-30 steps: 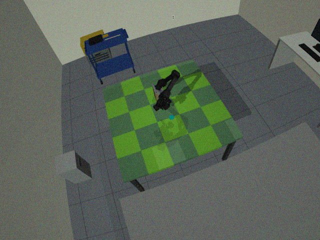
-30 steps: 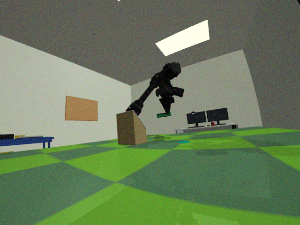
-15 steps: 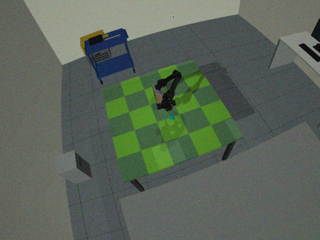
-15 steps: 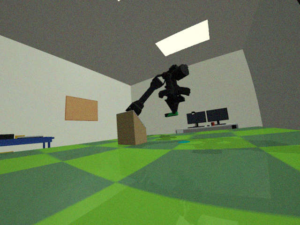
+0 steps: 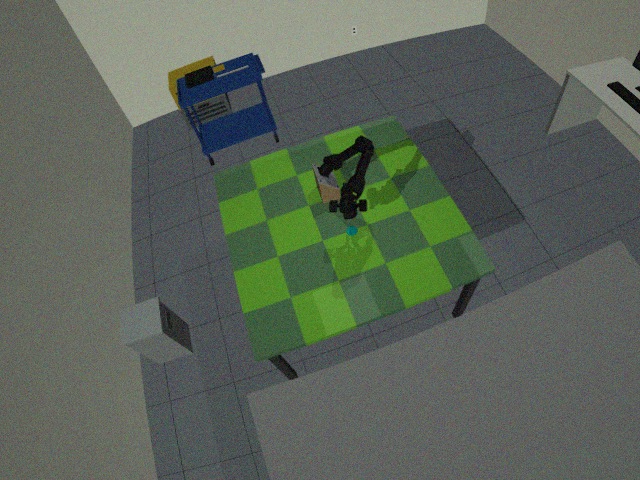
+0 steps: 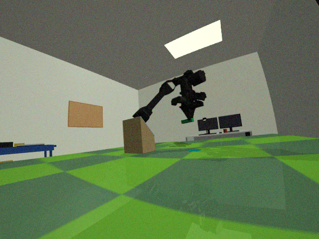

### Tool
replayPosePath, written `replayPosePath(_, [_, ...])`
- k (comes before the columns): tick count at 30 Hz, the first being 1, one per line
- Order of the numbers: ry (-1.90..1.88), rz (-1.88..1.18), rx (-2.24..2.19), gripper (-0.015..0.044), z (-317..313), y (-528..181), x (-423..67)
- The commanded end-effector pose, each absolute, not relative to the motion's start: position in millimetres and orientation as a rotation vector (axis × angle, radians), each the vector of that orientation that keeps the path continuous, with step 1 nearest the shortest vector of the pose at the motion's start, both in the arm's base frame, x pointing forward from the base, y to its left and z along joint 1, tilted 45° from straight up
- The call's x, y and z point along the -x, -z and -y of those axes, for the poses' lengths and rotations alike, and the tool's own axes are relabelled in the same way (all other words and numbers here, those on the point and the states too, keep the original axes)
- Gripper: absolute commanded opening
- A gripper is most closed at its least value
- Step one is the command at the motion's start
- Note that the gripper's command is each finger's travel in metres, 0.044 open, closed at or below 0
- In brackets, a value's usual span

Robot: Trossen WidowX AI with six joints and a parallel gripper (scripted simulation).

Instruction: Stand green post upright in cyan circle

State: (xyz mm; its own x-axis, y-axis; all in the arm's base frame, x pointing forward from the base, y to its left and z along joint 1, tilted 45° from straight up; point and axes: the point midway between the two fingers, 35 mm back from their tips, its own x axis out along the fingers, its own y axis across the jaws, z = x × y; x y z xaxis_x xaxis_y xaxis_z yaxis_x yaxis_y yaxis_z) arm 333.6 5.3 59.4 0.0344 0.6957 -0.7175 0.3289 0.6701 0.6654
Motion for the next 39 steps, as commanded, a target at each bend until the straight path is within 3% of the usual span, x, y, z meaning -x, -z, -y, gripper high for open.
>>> replayPosePath(1, [-0.333,-1.564,-0.882,0.0023,-6,-61,-336])
replayPosePath(39, [-0.186,-1.497,-0.688,0.0023,-13,-18,-339])
